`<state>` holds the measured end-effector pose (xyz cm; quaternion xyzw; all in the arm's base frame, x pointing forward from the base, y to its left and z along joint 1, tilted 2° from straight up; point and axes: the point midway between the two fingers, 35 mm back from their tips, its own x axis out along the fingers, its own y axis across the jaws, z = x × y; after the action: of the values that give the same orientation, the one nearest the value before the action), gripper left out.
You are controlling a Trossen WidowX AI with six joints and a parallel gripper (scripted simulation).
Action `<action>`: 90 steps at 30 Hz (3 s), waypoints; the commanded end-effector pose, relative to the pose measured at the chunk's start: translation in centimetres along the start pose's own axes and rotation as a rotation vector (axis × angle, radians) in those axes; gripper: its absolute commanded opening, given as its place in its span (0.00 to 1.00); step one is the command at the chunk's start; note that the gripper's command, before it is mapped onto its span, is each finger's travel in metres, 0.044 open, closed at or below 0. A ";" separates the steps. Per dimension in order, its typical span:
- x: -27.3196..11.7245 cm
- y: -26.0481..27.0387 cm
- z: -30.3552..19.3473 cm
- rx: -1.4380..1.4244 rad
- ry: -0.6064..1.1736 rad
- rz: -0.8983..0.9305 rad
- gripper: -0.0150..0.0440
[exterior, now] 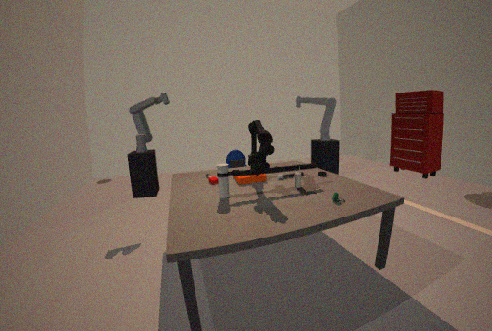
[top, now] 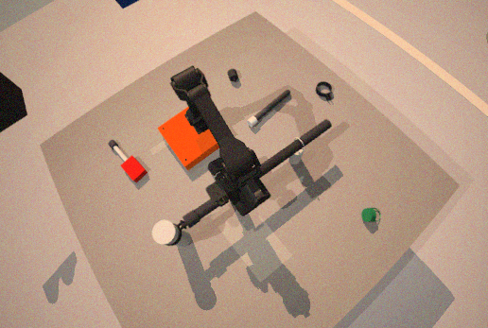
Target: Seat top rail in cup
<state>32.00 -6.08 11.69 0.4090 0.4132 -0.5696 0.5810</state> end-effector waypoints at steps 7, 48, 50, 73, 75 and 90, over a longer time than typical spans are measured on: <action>-0.2 0.1 1.0 0.000 -0.018 0.003 0.25; -0.1 0.2 2.3 0.000 -0.019 0.003 0.25; 0.0 0.2 2.4 0.000 -0.019 0.003 0.25; 0.2 0.3 3.1 0.000 -0.020 0.003 0.25; 0.2 0.3 3.2 0.000 -0.020 0.003 0.25; 0.3 0.4 3.7 0.000 -0.020 0.003 0.25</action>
<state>32.13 -9.20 12.21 0.4038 0.4144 -0.5724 0.5810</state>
